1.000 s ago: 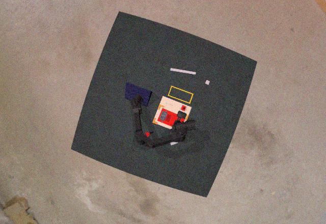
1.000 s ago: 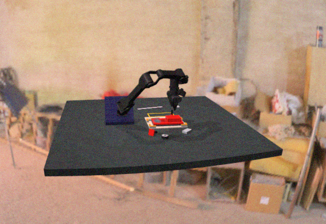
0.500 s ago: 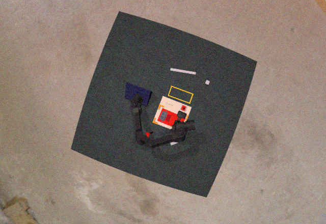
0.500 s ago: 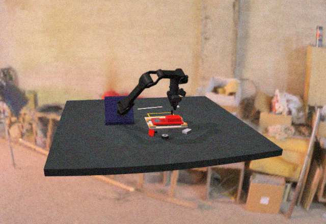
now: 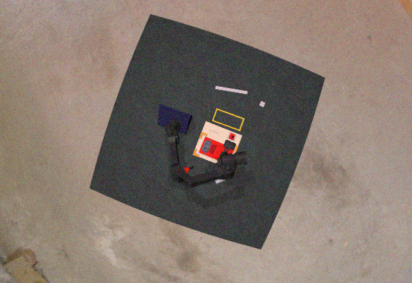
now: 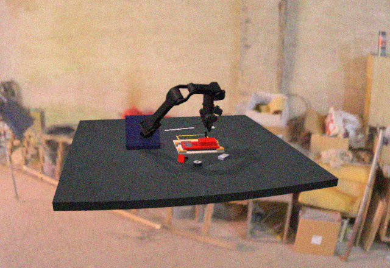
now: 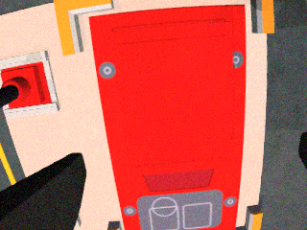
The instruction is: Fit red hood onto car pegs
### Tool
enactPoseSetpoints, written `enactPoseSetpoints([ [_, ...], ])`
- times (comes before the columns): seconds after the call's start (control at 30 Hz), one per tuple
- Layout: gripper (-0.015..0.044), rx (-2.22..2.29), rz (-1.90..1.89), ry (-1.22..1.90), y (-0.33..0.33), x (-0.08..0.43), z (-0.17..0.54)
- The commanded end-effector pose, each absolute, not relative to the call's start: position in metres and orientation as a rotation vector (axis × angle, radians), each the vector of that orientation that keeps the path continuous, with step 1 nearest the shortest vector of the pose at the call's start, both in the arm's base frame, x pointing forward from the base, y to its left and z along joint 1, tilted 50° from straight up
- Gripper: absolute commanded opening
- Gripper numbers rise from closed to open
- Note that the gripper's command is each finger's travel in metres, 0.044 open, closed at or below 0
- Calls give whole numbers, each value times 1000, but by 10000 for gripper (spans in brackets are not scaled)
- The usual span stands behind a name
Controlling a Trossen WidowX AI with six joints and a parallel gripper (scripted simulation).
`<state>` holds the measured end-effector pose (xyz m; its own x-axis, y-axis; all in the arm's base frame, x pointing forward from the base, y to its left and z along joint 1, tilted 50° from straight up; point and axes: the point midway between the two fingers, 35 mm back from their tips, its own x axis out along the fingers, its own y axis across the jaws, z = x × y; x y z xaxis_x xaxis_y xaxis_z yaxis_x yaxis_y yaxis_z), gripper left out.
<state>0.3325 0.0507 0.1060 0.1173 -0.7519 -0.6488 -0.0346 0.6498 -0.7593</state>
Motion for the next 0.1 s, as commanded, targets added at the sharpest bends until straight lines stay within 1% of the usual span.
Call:
enactPoseSetpoints([
  [0.0, 440, -722, -598, 1371, 51, 332, 106],
  [0.07, 440, -722, -598, 1371, 51, 332, 106],
])
